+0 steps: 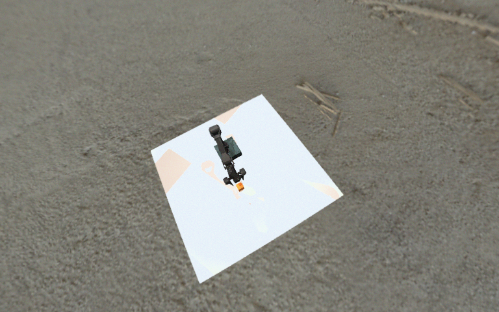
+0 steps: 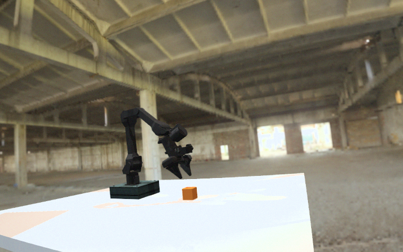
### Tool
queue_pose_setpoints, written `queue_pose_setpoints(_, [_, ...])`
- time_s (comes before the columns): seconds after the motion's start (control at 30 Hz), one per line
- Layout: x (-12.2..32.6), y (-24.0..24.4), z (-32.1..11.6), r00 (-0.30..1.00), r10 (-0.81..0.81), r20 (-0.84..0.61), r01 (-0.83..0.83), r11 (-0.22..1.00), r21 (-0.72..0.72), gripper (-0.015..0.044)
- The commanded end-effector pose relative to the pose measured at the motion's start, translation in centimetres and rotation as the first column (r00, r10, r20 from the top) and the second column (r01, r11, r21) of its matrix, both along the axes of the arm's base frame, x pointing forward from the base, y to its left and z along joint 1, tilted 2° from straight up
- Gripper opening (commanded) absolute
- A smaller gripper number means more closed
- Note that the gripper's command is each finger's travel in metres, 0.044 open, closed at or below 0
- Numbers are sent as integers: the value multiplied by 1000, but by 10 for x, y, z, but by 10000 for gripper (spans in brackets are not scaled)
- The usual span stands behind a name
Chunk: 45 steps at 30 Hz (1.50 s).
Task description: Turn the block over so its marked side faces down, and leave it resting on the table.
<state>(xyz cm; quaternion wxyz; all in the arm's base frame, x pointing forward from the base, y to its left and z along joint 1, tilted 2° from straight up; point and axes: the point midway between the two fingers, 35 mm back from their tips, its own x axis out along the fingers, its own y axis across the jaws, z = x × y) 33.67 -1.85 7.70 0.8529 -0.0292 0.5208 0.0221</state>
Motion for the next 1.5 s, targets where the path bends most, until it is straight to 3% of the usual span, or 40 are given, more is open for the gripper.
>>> queue_pose_setpoints(0.0, [10, 1, 4, 995, -7, -102, 6, 1000, -7, 440])
queue_pose_setpoints(0.33, [25, 2, 22, 910, -19, -414, 4, 999, -37, 440])
queue_pose_setpoints(0.5, [25, 2, 19, 908, -20, -419, 4, 999, -38, 440])
queue_pose_setpoints(0.63, [26, 1, -13, 908, -20, -419, 4, 999, -38, 440])
queue_pose_setpoints(1.47, [28, 0, -47, 908, -20, -419, 4, 999, -38, 440])
